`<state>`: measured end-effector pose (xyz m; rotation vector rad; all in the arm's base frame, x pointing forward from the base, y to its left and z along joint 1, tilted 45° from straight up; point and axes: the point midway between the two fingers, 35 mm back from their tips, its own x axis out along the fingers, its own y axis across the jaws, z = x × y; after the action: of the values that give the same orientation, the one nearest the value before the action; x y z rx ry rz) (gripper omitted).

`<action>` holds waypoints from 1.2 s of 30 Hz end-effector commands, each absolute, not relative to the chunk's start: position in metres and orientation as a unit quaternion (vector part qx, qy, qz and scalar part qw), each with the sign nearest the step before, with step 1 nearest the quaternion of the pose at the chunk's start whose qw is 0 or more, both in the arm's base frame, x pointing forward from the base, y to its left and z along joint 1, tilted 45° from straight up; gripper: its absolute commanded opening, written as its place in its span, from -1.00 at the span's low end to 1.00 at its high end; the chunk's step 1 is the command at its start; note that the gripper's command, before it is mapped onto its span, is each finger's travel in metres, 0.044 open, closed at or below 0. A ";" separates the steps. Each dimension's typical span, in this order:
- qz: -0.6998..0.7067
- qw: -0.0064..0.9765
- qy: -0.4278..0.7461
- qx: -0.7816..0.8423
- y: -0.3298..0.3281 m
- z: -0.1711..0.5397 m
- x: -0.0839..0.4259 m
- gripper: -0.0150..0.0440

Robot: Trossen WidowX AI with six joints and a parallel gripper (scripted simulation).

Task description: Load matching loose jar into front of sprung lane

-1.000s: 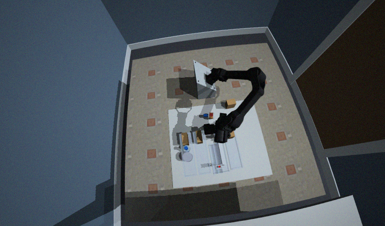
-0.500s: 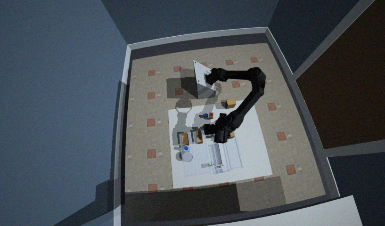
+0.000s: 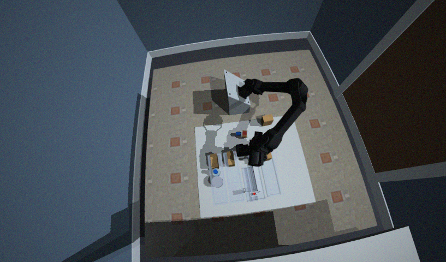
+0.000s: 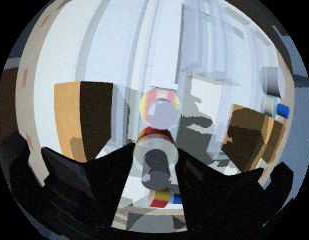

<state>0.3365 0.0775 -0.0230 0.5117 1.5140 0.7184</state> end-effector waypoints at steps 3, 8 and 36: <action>0.317 0.649 0.655 0.223 0.077 -0.020 0.345 -0.49; 0.317 0.649 0.655 0.223 0.078 -0.020 0.345 -0.49; 0.317 0.649 0.655 0.223 0.085 -0.028 0.345 -0.49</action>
<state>0.3395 0.0835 -0.0285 0.5086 1.5118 0.7150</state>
